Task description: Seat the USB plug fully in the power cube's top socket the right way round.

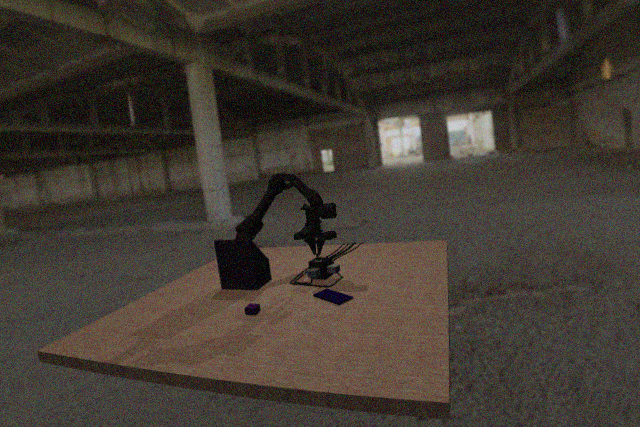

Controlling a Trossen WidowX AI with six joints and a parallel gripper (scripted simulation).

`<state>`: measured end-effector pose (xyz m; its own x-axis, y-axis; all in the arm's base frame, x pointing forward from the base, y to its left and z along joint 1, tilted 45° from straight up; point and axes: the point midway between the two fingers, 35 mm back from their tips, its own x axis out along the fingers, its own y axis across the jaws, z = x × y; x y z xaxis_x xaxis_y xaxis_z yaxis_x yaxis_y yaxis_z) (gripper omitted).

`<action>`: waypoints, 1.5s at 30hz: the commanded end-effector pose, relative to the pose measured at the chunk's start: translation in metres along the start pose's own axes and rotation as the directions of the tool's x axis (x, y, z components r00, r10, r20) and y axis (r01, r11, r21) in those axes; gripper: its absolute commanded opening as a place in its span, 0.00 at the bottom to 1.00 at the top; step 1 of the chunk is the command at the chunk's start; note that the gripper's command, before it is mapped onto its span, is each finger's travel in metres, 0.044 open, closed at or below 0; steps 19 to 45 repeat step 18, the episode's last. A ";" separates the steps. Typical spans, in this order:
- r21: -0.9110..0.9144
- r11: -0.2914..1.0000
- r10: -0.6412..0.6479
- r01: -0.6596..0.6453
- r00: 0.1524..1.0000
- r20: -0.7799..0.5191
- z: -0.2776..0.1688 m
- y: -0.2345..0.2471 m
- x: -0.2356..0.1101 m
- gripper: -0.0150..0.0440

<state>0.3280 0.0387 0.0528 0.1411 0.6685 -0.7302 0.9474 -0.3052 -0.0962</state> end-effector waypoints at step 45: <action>0.000 1.000 0.000 0.000 1.000 0.000 0.001 0.000 -0.011 0.42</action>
